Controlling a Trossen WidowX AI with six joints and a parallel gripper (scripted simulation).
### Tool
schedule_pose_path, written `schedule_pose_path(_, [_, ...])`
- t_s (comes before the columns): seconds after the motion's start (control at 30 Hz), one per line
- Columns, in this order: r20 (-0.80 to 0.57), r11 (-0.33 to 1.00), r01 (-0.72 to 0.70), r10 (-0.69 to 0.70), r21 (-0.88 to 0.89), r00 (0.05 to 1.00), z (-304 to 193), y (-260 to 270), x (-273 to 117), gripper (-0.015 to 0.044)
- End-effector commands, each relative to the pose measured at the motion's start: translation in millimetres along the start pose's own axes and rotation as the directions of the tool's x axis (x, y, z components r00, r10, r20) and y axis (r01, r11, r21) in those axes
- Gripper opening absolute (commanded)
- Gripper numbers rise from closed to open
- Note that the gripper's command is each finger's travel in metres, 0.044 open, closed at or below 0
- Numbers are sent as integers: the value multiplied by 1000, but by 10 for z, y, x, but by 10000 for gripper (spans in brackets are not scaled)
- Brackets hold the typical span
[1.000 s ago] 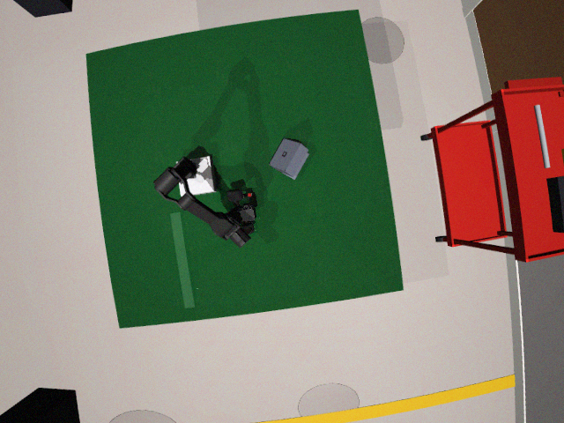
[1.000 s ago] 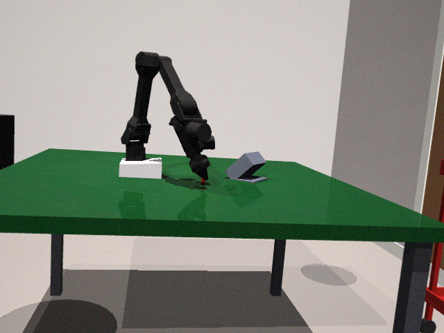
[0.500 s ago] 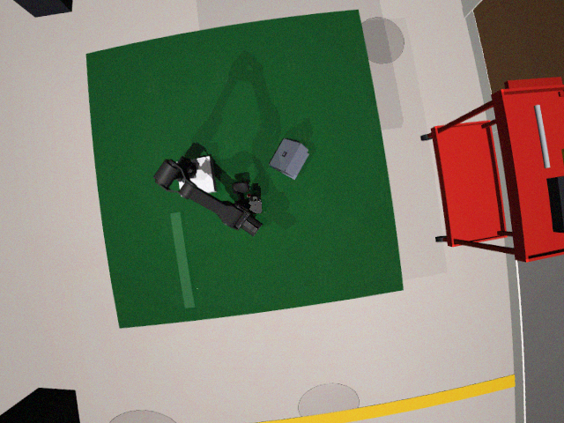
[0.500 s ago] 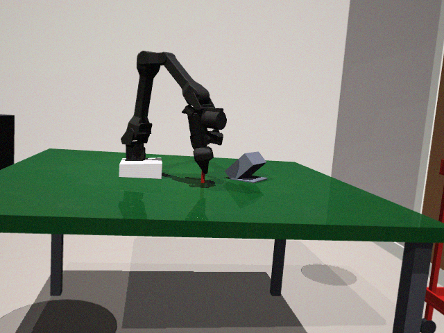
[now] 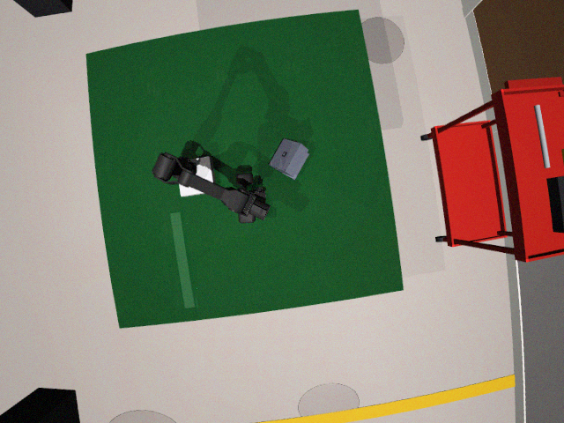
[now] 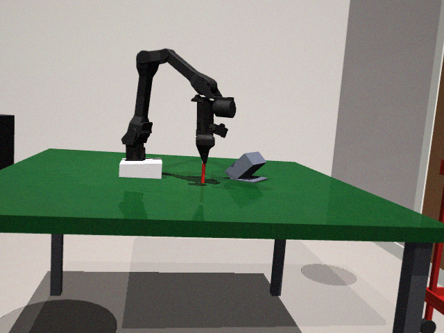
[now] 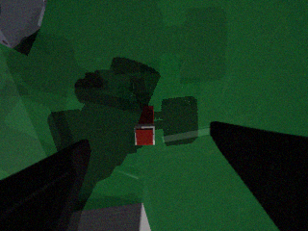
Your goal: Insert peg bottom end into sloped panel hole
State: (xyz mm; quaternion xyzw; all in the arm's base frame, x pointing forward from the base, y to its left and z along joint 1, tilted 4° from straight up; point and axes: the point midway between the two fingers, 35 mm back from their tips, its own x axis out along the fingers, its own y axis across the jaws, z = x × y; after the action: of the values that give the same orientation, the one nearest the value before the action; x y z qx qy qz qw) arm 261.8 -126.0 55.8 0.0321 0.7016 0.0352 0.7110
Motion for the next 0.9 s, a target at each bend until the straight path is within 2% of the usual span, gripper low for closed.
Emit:
schedule_pose_path(0.0, [-28, 998, 54, -53, 20, 998, 12, 55, -86, 440])
schedule_pose_path(0.17, [-54, 992, 116, -114, 39, 992, 22, 118, -181, 440])
schedule_pose_path(0.33, [-55, 992, 119, -116, 40, 992, 23, 119, -177, 440])
schedule_pose_path(0.87, [-55, 992, 119, -116, 40, 992, 25, 83, 67, 440])
